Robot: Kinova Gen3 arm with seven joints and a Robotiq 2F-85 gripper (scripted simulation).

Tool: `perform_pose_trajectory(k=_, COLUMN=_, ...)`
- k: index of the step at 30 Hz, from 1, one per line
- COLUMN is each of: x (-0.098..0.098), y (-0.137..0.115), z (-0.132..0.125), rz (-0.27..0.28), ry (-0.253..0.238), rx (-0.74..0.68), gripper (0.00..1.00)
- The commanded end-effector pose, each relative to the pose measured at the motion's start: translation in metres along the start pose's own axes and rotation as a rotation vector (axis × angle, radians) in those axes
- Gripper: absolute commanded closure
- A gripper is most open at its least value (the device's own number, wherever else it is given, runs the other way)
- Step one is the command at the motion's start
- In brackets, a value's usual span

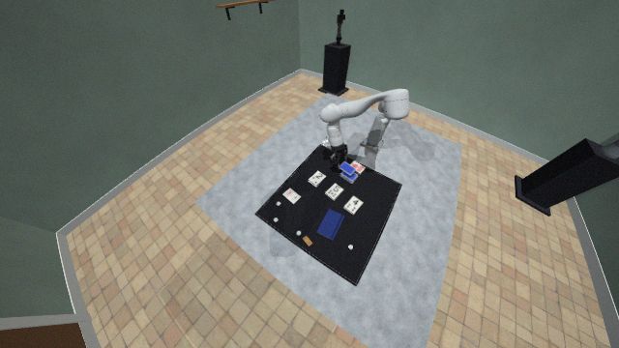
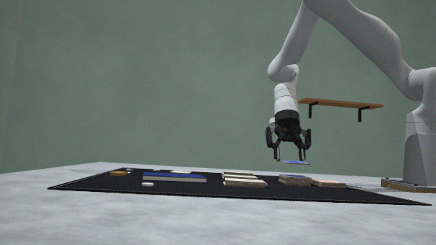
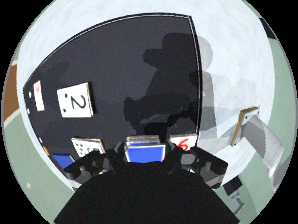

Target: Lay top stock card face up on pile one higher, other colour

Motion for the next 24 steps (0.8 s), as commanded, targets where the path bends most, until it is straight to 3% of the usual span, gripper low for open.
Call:
perform_pose_trajectory(k=1, x=0.008, y=0.004, z=-0.003, rz=0.000, ry=-0.007, rx=0.007, gripper=0.29)
perform_pose_trajectory(k=14, x=0.042, y=0.018, z=-0.006, rz=0.000, ry=-0.007, rx=0.007, gripper=0.29)
perform_pose_trajectory(k=24, x=0.055, y=0.022, z=-0.007, rz=0.000, ry=-0.007, rx=0.007, gripper=0.29)
Point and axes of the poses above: the point where the finger pads meet when closed, its own x axis back along the fingers, its own z axis across the jaws, y = z × x, the point moved 5 cm from there along x, back along the fingers, and after that the axes turned 13 degrees about x, right-handed, at the moved point
